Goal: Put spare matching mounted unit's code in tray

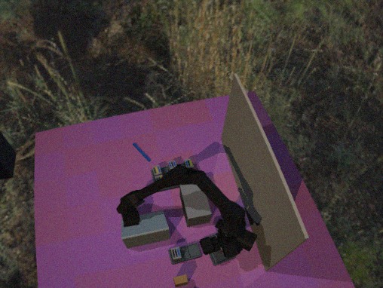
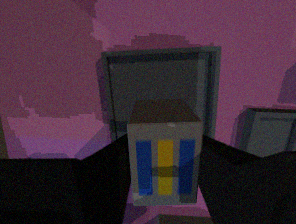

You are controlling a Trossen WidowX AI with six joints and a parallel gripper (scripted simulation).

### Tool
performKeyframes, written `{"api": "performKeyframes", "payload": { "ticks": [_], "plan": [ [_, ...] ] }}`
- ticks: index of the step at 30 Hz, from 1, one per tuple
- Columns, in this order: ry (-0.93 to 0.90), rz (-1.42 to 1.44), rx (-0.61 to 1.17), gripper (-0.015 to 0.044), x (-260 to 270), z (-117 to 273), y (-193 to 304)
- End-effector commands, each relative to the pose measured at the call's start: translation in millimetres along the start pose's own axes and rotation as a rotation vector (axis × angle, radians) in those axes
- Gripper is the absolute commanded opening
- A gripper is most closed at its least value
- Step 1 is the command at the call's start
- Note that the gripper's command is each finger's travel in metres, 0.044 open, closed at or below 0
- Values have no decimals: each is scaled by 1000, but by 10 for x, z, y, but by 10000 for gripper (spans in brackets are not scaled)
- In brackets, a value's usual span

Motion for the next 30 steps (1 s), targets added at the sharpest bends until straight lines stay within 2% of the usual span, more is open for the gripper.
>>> {"api": "performKeyframes", "payload": {
  "ticks": [1,30],
  "plan": [
    [5,-5,9,0,-9,-57,12],
    [10,-4,16,0,-37,-265,36]
  ]
}}
Point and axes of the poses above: the point midway between the two fingers, 35 mm back from their tips, its own z axis back along the fingers, its own x axis across the jaws, y = z × x, the point moved 6 cm from there along z, back along the fingers, and after that the axes turned 1 degree about z, right-handed, at the moved point
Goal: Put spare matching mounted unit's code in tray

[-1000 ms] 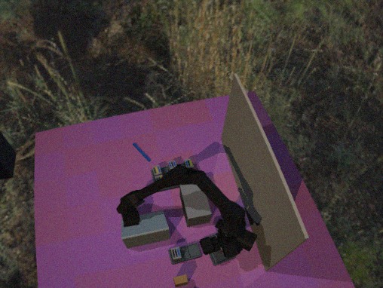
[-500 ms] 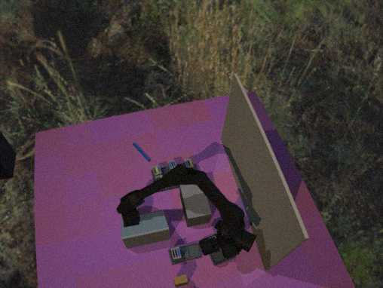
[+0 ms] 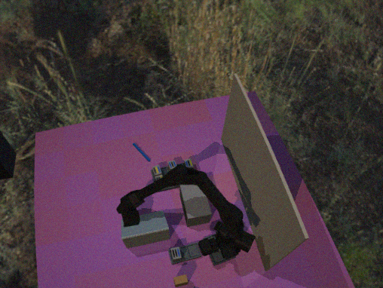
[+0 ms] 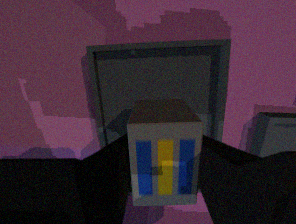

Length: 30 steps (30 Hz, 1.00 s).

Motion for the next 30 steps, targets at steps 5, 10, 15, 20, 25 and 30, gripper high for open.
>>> {"api": "performKeyframes", "payload": {
  "ticks": [5,10,15,20,25,30],
  "plan": [
    [1,0,1,79,-2,-9,2],
    [1,0,1,210,-2,-9,2],
    [1,0,1,341,-2,-9,2],
    [1,-1,0,440,9,65,-7],
    [4,-5,0,440,35,649,-34],
    [6,-7,4,440,-10,1064,0]
  ]
}}
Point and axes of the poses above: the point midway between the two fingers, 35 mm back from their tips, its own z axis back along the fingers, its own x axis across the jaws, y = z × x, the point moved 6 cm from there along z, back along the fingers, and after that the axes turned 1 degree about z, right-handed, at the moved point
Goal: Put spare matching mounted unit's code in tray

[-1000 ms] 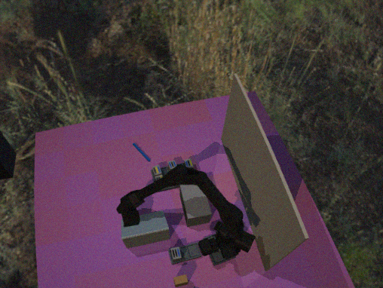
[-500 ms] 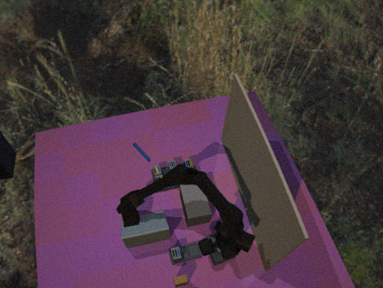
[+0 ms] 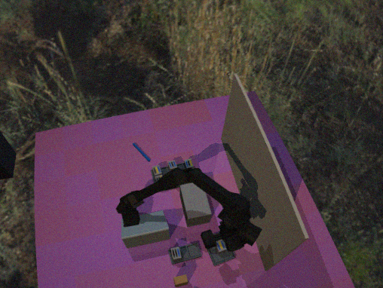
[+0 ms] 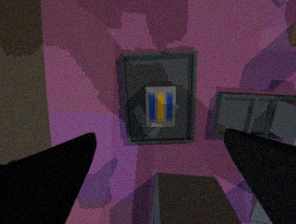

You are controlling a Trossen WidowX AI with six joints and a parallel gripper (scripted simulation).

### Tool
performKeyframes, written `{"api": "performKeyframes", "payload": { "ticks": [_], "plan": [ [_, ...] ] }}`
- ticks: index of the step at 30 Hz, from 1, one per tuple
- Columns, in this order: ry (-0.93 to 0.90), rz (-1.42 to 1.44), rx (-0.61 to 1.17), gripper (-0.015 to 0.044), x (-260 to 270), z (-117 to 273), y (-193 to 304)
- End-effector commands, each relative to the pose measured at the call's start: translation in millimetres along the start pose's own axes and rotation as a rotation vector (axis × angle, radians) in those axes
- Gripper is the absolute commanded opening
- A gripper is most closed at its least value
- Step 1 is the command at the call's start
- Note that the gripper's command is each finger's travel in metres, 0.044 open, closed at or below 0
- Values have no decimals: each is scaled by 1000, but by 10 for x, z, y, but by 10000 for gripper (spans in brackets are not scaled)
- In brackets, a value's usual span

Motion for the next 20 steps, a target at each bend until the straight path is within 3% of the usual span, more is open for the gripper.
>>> {"api": "performKeyframes", "payload": {
  "ticks": [1,20],
  "plan": [
    [15,-3,12,440,-31,93,7],
    [-6,-2,-4,440,-16,74,-6]
  ]
}}
Point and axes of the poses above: the point midway between the two fingers, 35 mm back from their tips, its own z axis back along the fingers, its own x axis across the jaws, y = z × x, the point moved 6 cm from there along z, back along the fingers, and after that the axes turned 1 degree about z, right-handed, at the moved point
